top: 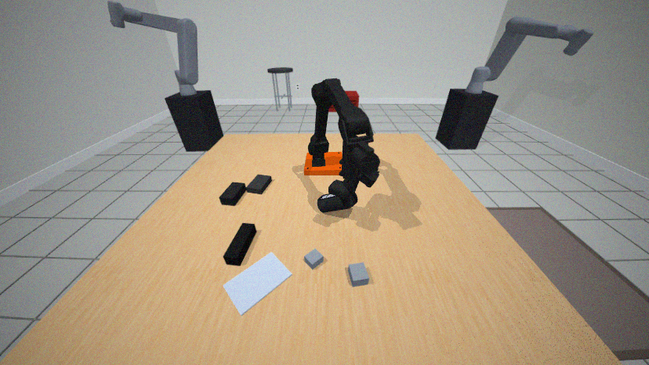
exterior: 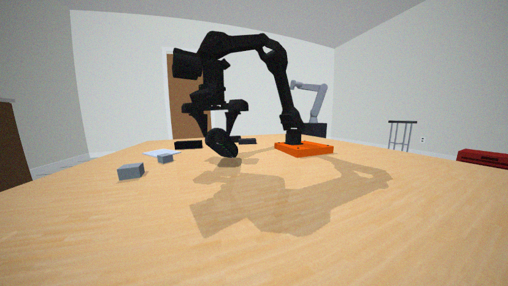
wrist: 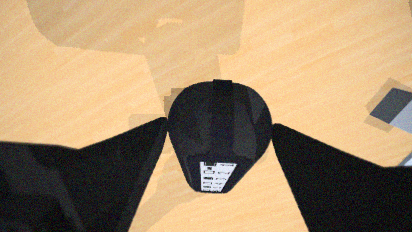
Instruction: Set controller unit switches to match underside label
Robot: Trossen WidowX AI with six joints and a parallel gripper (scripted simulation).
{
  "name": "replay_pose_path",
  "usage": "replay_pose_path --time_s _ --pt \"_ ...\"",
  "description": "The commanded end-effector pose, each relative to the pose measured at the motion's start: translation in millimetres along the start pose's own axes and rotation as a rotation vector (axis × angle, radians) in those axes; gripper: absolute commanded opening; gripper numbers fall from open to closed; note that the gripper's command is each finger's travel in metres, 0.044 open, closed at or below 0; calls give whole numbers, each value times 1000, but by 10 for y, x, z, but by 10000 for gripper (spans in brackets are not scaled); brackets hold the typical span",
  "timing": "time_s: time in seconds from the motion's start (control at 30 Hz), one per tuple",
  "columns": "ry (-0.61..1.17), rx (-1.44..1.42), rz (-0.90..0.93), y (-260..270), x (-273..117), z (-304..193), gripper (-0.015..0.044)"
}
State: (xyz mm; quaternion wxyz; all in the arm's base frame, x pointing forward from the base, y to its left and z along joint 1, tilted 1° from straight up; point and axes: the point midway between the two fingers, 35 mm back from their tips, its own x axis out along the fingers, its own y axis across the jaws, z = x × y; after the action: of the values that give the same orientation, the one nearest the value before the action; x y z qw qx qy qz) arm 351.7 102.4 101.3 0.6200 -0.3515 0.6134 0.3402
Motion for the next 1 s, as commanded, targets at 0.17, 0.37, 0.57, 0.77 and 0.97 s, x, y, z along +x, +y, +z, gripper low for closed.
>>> replay_pose_path --time_s 0.17,0.37,0.57,0.77,0.97 --pt "3 0 -6 -6 -76 -89 336" --pt "3 0 -6 -6 -107 -127 336" --pt "4 0 -6 -6 -135 -166 336" --pt "4 0 -6 -6 -163 -206 336" --pt "4 0 -6 -6 -189 -247 336"
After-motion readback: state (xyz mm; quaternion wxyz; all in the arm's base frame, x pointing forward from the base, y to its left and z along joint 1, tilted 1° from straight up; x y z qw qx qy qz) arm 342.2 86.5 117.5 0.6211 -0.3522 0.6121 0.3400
